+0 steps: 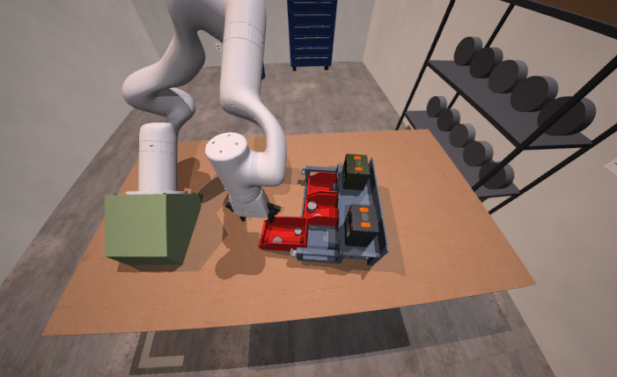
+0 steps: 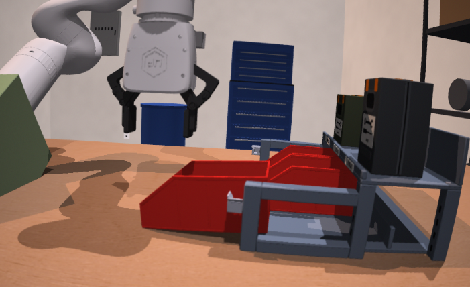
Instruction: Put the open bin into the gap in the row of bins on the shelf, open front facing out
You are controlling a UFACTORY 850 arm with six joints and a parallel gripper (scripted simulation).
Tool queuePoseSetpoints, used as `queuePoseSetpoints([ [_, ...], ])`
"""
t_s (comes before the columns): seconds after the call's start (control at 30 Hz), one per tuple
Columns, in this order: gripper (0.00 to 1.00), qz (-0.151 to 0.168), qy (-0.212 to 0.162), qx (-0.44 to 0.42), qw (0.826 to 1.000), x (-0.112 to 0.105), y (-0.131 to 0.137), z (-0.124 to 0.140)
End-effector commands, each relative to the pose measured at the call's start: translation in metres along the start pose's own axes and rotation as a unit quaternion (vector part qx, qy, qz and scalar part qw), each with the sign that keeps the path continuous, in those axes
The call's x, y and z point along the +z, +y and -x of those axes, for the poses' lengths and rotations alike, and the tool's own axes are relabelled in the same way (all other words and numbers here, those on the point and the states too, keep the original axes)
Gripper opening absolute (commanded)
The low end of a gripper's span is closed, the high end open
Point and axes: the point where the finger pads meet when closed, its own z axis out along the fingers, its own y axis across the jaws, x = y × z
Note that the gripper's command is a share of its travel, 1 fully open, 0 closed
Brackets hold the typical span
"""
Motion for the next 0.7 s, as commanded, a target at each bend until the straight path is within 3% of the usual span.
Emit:
queuePoseSetpoints([
  [0.0,1.0,0.009,0.0,0.0,1.0,0.01,0.001,0.0],
  [0.13,1.0,0.044,0.0,0.0,0.999,0.054,0.0,0.0],
  [0.53,1.0,0.044,0.0,0.0,0.999,0.054,0.0,0.0],
  [0.67,1.0,0.043,0.0,0.0,0.999,0.078,0.0,0.0],
])
